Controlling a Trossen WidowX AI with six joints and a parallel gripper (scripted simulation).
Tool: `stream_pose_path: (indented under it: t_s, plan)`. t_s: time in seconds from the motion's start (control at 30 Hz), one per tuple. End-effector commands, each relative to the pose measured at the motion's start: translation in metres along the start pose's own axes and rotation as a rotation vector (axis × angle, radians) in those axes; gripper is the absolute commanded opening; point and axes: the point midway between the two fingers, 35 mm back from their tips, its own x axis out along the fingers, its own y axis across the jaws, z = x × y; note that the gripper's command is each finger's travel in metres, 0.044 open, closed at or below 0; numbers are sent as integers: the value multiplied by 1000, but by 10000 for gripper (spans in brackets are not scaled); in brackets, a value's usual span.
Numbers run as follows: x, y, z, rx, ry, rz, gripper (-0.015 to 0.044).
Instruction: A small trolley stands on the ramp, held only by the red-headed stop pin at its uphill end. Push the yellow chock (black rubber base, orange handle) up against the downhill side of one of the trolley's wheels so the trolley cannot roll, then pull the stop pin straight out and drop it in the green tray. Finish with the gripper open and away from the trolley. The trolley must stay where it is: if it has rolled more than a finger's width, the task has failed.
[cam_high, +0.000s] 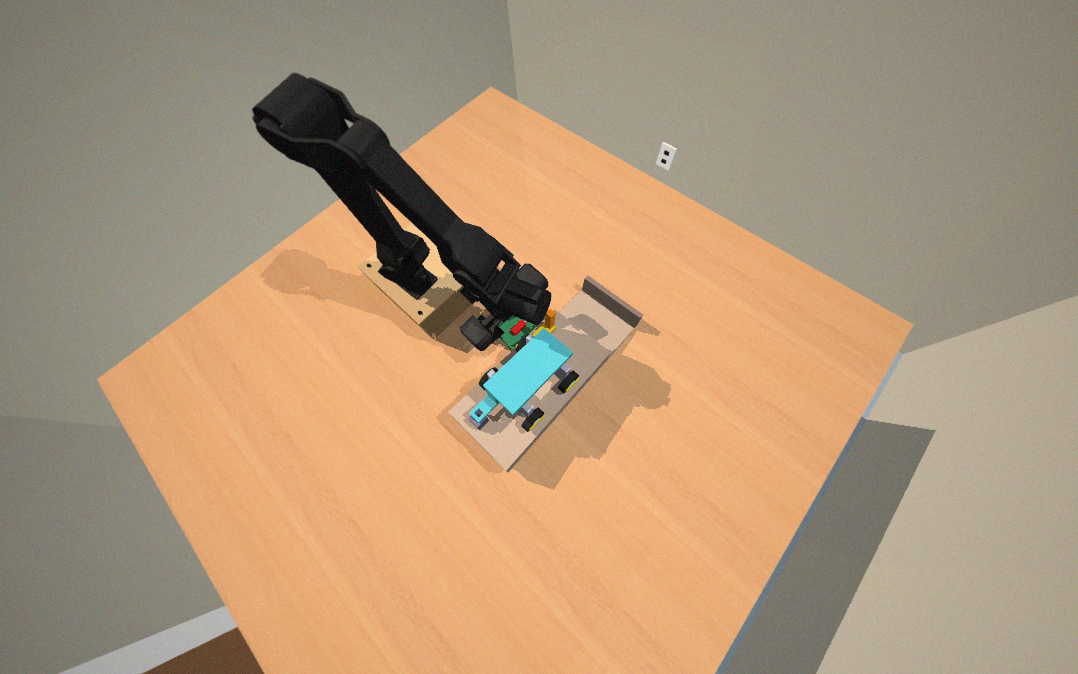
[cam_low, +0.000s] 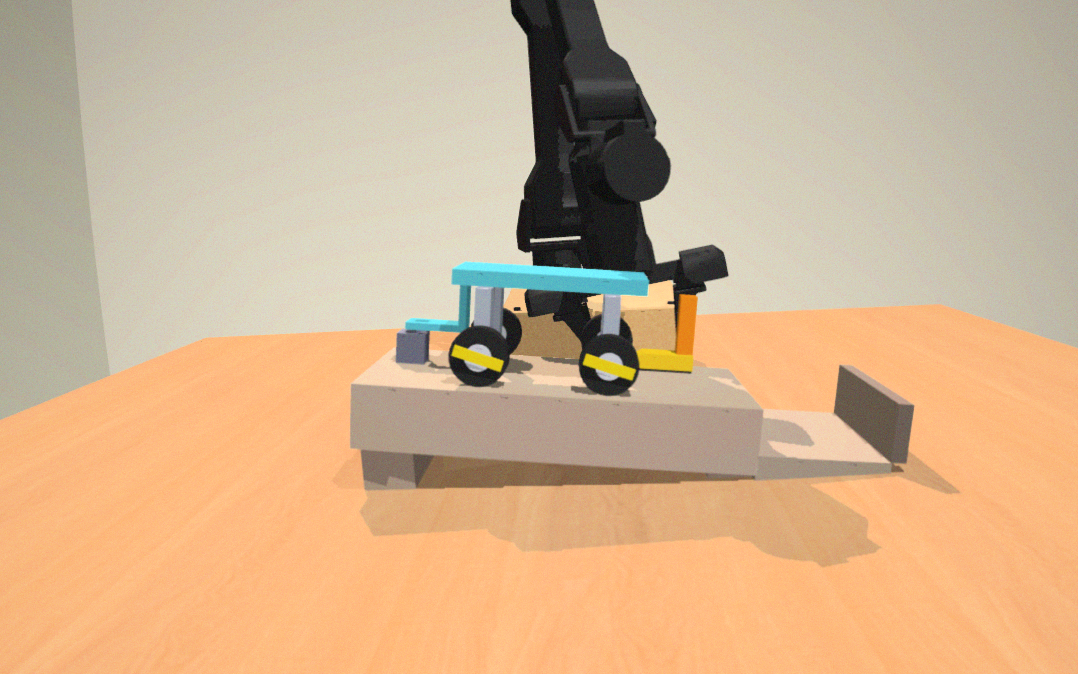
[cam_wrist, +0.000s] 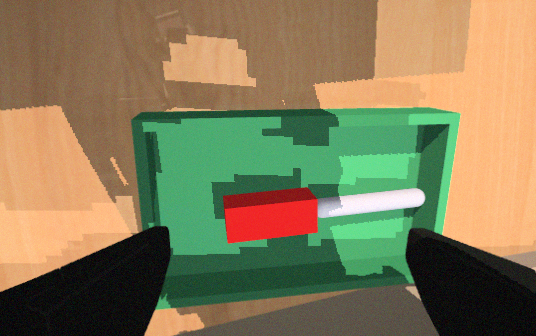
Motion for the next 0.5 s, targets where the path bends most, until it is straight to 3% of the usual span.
stream_pose_path:
  t_s: [0.0,0.03,0.47]
  plan:
    - [-12,-3,-2,-6,11,-7,419]
    - [-15,-3,-1,-6,11,-7,440]
    - [-50,-8,1,-6,11,-8,440]
